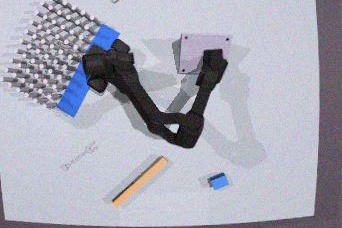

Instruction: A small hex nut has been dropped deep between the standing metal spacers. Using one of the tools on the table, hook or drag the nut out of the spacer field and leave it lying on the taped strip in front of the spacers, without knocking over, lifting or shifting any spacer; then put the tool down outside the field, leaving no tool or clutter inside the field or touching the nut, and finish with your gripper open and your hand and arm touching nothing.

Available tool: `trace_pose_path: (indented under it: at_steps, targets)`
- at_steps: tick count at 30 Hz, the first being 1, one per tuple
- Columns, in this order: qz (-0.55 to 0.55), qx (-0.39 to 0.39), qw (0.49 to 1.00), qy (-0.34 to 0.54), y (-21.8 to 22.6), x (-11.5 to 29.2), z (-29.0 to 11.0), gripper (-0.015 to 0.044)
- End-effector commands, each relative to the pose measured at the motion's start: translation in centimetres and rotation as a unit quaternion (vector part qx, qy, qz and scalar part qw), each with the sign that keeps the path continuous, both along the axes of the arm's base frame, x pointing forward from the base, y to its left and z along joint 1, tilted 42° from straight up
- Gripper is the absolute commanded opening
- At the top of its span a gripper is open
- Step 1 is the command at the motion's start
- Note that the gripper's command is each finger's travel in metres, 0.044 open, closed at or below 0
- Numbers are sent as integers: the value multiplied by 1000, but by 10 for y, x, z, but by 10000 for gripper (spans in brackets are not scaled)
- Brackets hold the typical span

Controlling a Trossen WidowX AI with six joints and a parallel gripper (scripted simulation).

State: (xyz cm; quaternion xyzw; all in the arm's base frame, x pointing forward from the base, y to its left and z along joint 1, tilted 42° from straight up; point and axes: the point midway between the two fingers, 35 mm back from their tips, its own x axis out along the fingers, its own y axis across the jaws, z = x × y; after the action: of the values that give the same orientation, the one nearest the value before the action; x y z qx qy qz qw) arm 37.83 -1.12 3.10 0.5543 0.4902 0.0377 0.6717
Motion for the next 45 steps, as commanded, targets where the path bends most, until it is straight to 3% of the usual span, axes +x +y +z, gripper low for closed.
trace_pose_path:
  at_steps: [1,45]
  targets:
    - [2,-3,1000,-7,-2,5,2,0]
    - [-2,-2,1000,-2,10,7,-19,0]
